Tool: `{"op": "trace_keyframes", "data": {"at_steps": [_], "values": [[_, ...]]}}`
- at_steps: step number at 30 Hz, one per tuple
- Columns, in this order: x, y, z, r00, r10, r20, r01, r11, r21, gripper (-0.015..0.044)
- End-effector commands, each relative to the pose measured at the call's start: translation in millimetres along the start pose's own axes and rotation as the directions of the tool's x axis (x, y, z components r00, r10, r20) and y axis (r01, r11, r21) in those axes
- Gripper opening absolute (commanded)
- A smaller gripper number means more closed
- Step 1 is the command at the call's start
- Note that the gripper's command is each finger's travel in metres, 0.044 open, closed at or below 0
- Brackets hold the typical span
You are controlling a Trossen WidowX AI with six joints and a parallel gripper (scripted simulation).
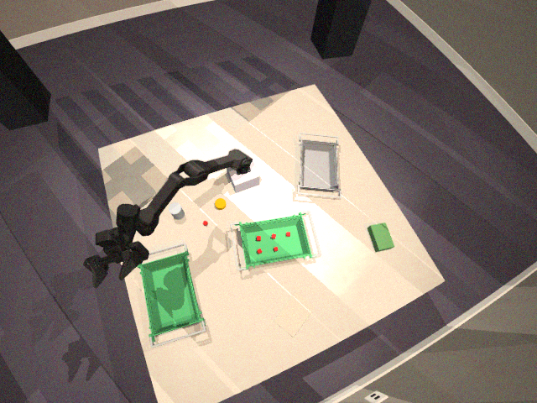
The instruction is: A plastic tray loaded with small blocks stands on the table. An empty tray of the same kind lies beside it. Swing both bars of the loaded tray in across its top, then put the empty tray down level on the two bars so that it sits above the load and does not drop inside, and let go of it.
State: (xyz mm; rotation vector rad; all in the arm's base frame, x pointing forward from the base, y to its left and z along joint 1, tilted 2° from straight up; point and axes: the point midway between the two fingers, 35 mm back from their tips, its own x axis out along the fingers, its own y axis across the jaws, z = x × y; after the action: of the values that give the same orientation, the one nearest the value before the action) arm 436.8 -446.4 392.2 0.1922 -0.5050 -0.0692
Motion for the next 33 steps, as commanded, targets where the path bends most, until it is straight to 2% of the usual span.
{"op": "trace_keyframes", "data": {"at_steps": [1, 8, 12, 17, 22, 27, 33], "values": [[0, 0, 0, 1.000, 0.000, 0.000, 0.000, 1.000, 0.000, 0.0374], [1, 0, -2, 1.000, -0.006, -0.004, 0.006, 1.000, 0.004, 0.0190], [14, 3, -41, 0.988, -0.106, -0.108, 0.113, 0.992, 0.061, 0.0085], [18, 17, -108, 0.922, -0.228, -0.313, 0.266, 0.960, 0.086, 0.0081], [2, 47, -176, 0.784, -0.295, -0.547, 0.375, 0.926, 0.038, 0.0081], [-36, 88, -237, 0.569, -0.314, -0.760, 0.414, 0.908, -0.065, 0.0081], [-100, 142, -286, 0.258, -0.295, -0.920, 0.352, 0.915, -0.195, 0.0081]]}}
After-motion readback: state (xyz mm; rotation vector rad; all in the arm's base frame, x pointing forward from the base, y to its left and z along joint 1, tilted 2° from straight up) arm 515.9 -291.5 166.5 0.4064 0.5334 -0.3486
